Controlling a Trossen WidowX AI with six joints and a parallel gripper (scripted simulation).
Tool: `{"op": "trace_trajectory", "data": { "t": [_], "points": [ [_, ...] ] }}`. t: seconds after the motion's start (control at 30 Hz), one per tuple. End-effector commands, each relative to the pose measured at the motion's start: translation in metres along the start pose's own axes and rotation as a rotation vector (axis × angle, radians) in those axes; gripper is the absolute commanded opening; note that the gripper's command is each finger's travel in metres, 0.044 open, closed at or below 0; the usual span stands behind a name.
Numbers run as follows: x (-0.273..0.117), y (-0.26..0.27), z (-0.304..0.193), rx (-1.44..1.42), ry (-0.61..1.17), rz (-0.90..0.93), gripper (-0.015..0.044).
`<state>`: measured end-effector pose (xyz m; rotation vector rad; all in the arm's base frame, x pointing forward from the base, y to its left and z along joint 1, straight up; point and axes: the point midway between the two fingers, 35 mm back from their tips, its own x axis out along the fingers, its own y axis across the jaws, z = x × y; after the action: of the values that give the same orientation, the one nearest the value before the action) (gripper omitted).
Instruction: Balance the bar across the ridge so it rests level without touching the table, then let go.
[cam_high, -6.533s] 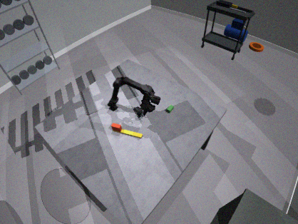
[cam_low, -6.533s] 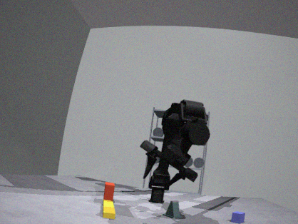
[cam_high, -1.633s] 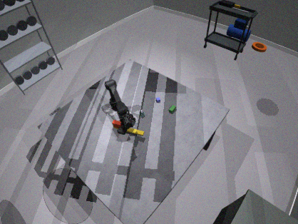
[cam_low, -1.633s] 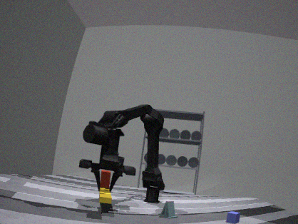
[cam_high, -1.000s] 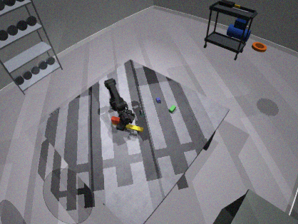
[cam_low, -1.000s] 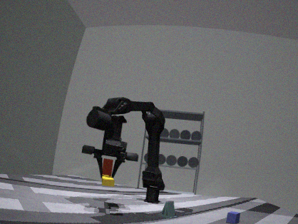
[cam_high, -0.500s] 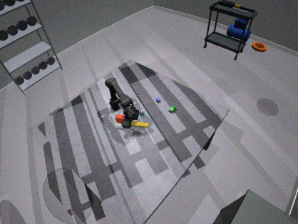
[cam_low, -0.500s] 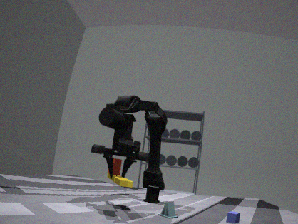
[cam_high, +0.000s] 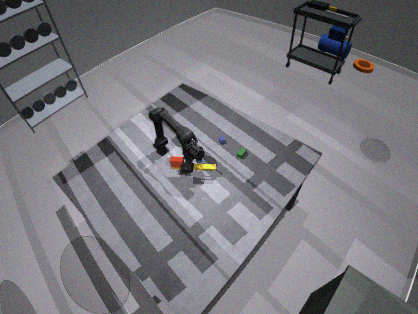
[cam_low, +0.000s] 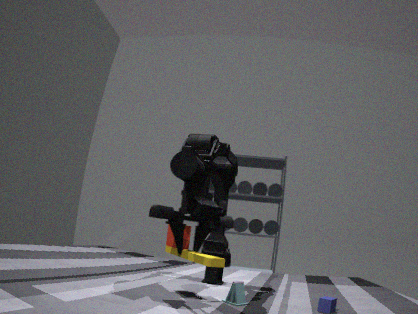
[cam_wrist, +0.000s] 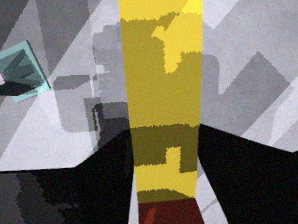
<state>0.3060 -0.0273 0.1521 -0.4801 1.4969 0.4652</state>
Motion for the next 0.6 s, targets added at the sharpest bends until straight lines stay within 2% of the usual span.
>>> {"op": "trace_trajectory", "data": {
  "t": [0.0,0.57],
  "points": [
    [-0.002,0.014,0.009,-0.027,-0.004,-0.001,0.0000],
    [-0.003,0.074,0.039,-0.162,-0.007,0.004,0.0000]
  ]
}}
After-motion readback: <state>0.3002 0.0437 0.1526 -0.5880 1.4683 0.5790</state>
